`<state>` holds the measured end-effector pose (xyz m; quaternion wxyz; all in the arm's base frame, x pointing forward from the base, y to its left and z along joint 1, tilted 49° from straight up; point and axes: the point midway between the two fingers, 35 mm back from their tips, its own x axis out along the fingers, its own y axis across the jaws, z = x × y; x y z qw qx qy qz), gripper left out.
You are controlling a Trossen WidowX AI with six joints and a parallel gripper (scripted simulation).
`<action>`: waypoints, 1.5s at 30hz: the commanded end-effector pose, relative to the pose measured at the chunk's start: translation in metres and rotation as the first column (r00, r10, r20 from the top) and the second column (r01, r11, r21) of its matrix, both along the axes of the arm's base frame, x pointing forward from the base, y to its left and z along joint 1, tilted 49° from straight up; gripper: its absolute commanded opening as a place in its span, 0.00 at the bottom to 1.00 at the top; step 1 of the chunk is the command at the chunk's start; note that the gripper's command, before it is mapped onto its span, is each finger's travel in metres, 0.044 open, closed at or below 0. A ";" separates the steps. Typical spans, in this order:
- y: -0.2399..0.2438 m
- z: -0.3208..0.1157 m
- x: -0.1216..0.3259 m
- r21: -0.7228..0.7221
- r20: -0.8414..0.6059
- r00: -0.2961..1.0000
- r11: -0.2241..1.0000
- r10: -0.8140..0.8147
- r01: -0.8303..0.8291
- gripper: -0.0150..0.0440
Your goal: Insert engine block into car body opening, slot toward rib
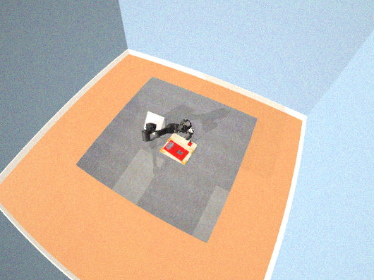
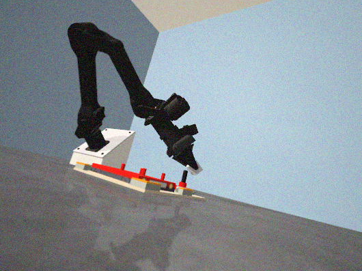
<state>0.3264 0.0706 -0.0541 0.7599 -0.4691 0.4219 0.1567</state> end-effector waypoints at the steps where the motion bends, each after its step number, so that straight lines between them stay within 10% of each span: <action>1: -0.005 -0.007 -0.003 0.000 -0.009 1.000 1.000 0.006 -0.006 0.25; 36: -0.045 -0.041 -0.001 -0.003 -0.010 1.000 1.000 0.006 -0.006 0.25; 45: -0.044 -0.040 0.000 0.003 0.002 1.000 1.000 0.010 -0.010 0.65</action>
